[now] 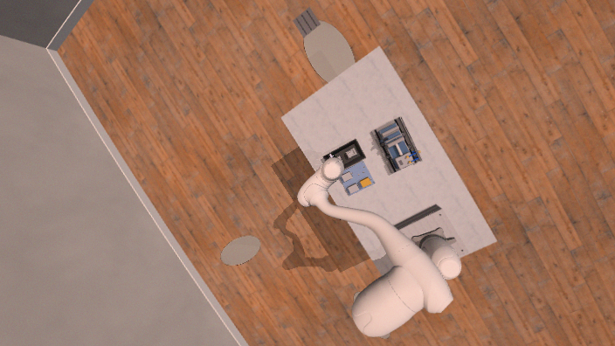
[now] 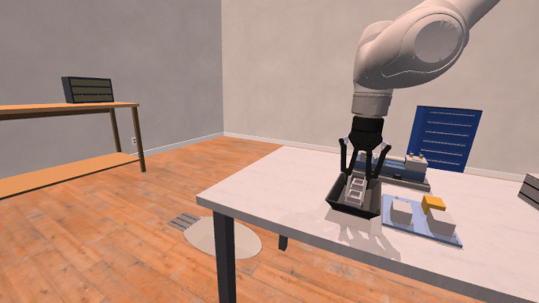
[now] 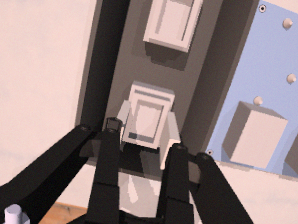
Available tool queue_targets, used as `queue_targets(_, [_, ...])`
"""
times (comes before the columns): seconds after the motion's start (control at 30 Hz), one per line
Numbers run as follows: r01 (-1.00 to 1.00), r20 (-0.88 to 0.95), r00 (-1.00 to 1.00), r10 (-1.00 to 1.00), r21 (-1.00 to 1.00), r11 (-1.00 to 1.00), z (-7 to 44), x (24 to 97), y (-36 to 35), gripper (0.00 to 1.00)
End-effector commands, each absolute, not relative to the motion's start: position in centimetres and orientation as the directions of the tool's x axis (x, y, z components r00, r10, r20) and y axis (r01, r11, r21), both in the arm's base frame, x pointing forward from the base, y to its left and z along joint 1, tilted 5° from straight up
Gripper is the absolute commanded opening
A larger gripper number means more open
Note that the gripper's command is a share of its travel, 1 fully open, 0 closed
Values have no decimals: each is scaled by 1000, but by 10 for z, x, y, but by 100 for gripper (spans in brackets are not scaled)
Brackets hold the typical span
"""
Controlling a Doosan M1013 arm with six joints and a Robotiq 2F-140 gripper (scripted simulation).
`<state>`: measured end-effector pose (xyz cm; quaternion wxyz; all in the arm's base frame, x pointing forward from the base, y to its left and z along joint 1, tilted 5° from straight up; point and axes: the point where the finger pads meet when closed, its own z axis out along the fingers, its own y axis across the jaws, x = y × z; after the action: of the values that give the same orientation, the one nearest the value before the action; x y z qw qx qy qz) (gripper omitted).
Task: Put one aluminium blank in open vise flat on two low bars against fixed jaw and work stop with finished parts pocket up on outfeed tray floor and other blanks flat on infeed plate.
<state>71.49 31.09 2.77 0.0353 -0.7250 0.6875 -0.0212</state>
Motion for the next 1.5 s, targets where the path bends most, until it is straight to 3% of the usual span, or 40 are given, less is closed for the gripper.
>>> queue_targets(0.0, [-995,-18,54,-998,-80,-52,27,715,311,0])
queue_targets(1.33, [-995,-18,54,-998,-80,-52,27,715,311,0])
queue_targets(1.37, [-995,-18,54,-998,-80,-52,27,715,311,40])
queue_targets(1.47, [-995,-18,54,-998,-80,-52,27,715,311,40])
